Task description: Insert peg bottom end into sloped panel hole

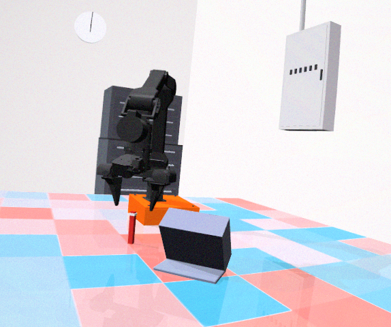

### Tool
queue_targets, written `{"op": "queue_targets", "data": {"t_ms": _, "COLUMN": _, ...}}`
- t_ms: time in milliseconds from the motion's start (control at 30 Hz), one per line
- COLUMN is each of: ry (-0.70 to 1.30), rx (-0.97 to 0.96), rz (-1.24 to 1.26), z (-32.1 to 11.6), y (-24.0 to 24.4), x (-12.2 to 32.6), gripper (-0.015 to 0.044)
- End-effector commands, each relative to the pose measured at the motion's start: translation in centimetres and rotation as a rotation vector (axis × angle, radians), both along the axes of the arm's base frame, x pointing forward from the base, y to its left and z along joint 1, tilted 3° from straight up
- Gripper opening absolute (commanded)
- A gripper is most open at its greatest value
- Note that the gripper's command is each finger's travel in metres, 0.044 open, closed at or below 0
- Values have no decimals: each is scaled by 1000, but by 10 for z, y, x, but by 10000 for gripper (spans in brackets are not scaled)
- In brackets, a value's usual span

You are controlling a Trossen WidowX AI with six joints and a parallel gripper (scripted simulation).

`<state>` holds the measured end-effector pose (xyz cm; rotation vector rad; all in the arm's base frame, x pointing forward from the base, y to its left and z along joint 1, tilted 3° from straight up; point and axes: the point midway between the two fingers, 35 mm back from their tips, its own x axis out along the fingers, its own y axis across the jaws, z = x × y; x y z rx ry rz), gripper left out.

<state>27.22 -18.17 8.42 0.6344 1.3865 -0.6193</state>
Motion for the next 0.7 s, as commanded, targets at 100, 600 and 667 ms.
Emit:
{"op": "queue_targets", "data": {"t_ms": 100, "ry": 14, "rx": 4, "rz": -7, "z": -16, "y": 1, "x": -2, "gripper": 440}}
{"op": "queue_targets", "data": {"t_ms": 600, "ry": 14, "rx": 4, "rz": -7, "z": -40, "y": 0, "x": -1, "gripper": 440}}
{"op": "queue_targets", "data": {"t_ms": 667, "ry": 14, "rx": 4, "rz": -7, "z": -43, "y": 1, "x": -1, "gripper": 440}}
